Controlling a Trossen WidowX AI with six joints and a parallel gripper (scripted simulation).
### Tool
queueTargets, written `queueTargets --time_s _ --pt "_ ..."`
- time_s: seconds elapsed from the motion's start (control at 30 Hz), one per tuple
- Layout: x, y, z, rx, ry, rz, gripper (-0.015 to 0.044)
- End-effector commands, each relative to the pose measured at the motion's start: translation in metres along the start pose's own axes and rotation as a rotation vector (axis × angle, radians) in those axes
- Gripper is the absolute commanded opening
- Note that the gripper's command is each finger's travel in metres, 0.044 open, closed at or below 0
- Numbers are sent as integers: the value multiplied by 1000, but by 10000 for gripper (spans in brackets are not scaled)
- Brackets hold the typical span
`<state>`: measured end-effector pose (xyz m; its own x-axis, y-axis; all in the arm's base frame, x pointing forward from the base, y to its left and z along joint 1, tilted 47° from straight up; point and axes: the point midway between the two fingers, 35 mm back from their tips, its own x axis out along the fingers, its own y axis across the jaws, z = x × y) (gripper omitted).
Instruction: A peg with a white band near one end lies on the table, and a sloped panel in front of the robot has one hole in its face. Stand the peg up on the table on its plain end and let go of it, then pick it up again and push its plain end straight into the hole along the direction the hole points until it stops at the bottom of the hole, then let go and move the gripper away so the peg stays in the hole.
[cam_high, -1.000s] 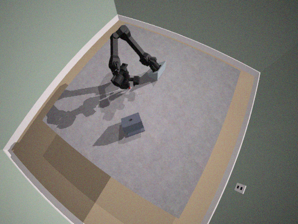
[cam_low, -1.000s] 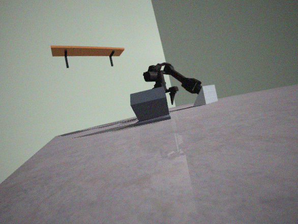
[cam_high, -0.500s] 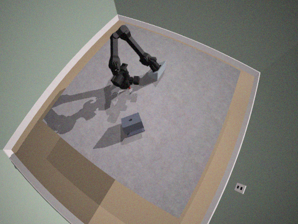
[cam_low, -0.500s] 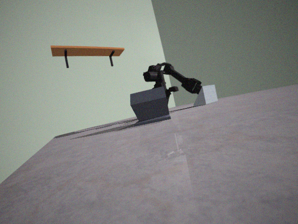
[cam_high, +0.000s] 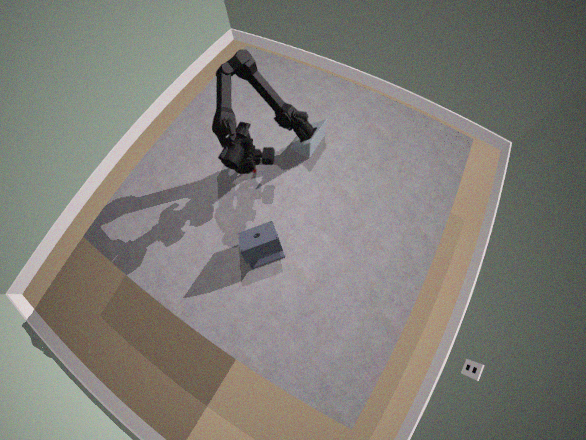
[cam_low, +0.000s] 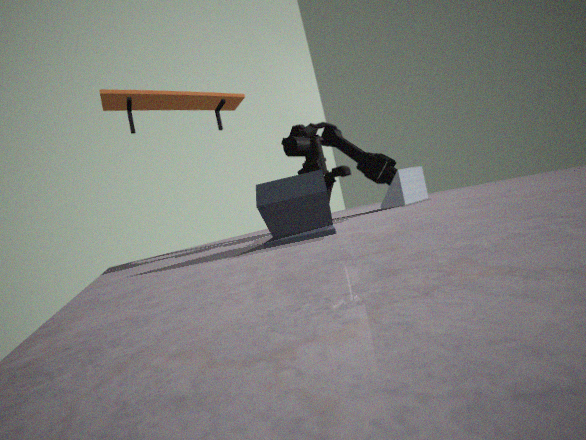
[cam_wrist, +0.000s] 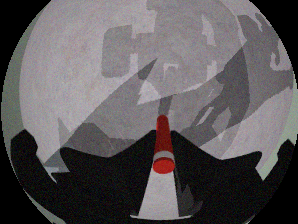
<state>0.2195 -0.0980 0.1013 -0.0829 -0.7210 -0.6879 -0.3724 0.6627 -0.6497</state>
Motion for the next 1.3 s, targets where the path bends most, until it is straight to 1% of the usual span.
queueTargets --time_s 0.0,0.5,0.7,1.27 --pt "-17 -1 4 5 -12 3 0" --pt "-68 1 2 1 -5 -3 0" --pt "-70 3 8 -2 -23 12 0" --pt "-78 12 55 -30 -164 106 0"
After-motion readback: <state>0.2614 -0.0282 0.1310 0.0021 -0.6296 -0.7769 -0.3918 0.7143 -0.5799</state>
